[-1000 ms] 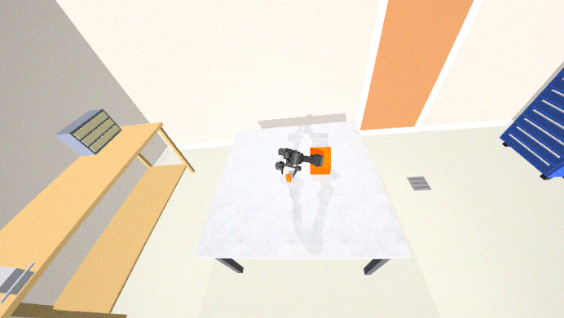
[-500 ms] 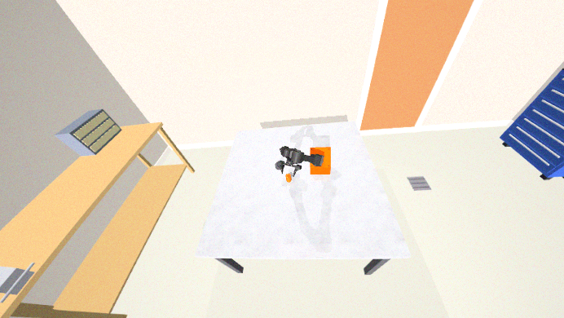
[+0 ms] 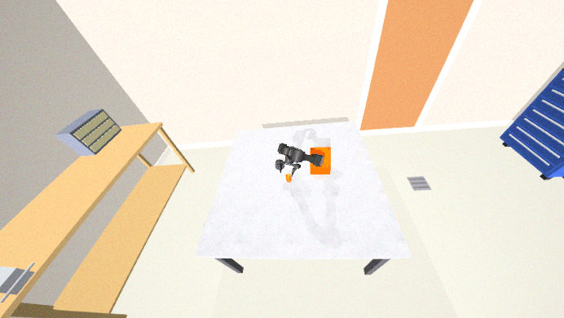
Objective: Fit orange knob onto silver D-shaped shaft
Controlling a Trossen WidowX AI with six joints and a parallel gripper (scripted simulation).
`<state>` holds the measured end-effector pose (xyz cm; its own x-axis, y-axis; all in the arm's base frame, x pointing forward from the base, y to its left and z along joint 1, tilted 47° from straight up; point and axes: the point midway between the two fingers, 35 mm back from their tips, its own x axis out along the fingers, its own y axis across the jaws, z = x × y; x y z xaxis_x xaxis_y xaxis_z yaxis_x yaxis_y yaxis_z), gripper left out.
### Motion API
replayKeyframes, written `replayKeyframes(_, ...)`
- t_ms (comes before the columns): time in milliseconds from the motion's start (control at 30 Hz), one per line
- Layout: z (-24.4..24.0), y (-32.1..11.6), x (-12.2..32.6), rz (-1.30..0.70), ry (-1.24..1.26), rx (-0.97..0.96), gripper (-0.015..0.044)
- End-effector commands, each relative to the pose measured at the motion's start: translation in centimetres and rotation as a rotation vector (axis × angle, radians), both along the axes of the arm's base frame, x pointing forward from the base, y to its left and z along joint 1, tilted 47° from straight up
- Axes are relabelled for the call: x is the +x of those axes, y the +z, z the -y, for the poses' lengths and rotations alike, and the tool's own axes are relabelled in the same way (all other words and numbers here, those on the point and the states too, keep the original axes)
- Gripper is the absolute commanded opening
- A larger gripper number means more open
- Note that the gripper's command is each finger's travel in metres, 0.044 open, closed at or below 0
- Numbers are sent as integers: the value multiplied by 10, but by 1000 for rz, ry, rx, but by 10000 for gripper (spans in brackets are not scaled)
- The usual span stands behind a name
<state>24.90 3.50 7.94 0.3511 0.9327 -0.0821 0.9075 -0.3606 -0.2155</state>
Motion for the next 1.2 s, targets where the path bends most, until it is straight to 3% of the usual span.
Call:
replayKeyframes(0,4,7,3,11,1,-2,440)
replayKeyframes(100,0,8,-4,-24,87,-74,440)
replayKeyframes(233,4,8,-12,-144,210,-352,440)
replayKeyframes(367,22,12,-5,-241,154,-625,440)
replayKeyframes(900,23,12,-3,-245,148,-638,440)
replayKeyframes(967,23,12,-3,-185,176,-655,440)
replayKeyframes(1167,22,11,-3,349,416,-784,440)
